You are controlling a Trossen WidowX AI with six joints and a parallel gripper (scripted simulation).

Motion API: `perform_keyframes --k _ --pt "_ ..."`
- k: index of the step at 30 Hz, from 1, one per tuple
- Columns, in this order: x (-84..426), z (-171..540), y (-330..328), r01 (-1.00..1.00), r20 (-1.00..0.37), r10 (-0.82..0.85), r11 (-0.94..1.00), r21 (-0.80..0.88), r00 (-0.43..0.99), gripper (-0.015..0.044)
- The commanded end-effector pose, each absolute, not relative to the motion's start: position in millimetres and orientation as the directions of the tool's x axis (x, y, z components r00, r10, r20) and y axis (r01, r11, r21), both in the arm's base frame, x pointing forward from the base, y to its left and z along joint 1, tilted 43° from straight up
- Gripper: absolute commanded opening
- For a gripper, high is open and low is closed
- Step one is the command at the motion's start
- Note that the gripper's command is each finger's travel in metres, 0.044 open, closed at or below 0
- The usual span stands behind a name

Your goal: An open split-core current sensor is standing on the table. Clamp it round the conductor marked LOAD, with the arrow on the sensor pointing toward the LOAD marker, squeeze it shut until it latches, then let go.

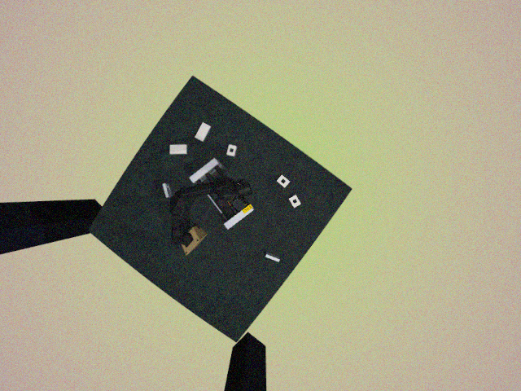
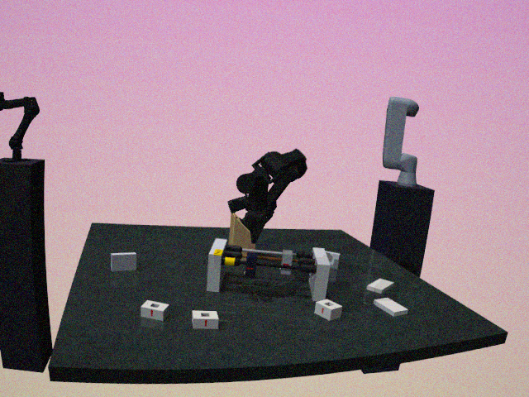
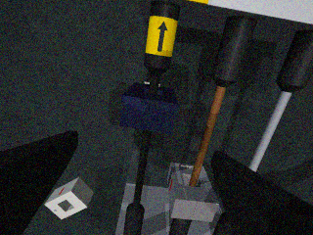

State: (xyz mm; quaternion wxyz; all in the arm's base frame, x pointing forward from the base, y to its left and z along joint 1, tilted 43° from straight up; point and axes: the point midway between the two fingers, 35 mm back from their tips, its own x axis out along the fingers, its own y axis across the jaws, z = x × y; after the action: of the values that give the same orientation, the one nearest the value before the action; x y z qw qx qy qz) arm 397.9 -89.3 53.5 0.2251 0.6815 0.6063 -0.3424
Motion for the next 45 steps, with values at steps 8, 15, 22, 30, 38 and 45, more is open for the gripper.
perform_keyframes --k 8,15,22,30,38,45 --pt "398 56 -90 0.982 -0.743 0.669 -0.156 -0.104 0.027 0.044" --pt "398 56 -90 0.982 -0.743 0.669 -0.156 -0.104 0.027 0.044" --pt "398 56 -90 0.982 -0.743 0.669 -0.156 -0.104 0.027 0.044" --pt "398 56 -90 0.982 -0.743 0.669 -0.156 -0.104 0.027 0.044" --pt "396 47 -100 0.992 -0.721 0.683 -0.113 0.058 0.12 0.044" --pt "378 25 -122 0.858 -0.638 0.68 0.026 0.513 0.361 0.044"
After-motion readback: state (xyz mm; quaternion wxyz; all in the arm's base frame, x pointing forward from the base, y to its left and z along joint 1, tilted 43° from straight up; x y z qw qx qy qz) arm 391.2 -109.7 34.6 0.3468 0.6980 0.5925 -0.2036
